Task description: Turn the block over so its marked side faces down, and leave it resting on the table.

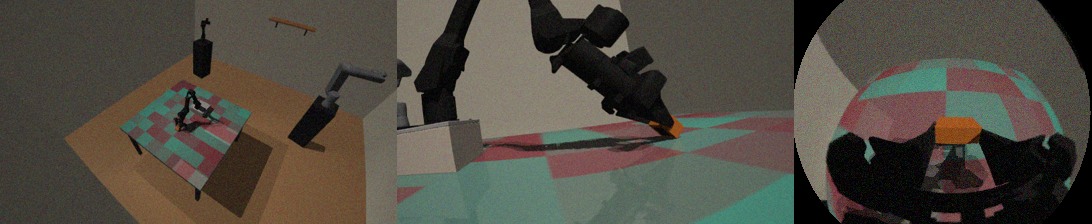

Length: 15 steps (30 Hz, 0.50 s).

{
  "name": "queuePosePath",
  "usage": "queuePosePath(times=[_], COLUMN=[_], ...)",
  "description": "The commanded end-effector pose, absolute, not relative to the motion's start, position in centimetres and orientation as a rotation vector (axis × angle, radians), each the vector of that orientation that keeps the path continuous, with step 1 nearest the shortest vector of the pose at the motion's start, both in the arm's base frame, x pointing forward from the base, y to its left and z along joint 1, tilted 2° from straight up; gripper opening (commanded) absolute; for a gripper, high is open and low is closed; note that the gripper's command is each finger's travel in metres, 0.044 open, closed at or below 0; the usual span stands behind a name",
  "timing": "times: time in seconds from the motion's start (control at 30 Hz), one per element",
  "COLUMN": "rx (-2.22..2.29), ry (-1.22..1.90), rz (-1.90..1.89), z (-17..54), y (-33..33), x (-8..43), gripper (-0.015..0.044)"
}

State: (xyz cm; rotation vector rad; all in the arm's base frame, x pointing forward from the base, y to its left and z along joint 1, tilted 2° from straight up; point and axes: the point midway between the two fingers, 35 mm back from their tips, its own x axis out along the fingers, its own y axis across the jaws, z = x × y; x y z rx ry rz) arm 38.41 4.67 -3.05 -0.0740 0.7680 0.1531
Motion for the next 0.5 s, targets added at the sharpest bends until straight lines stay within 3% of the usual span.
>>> queuePosePath(times=[0.0, 0.47], rx=[-0.071, -0.058], ry=[0.734, 0.546], rz=[0.157, 0.163], z=[-4.11, -4.92], y=[4.66, 4.55], x=[38.1, 37.38], gripper=[0.0, 0.0])
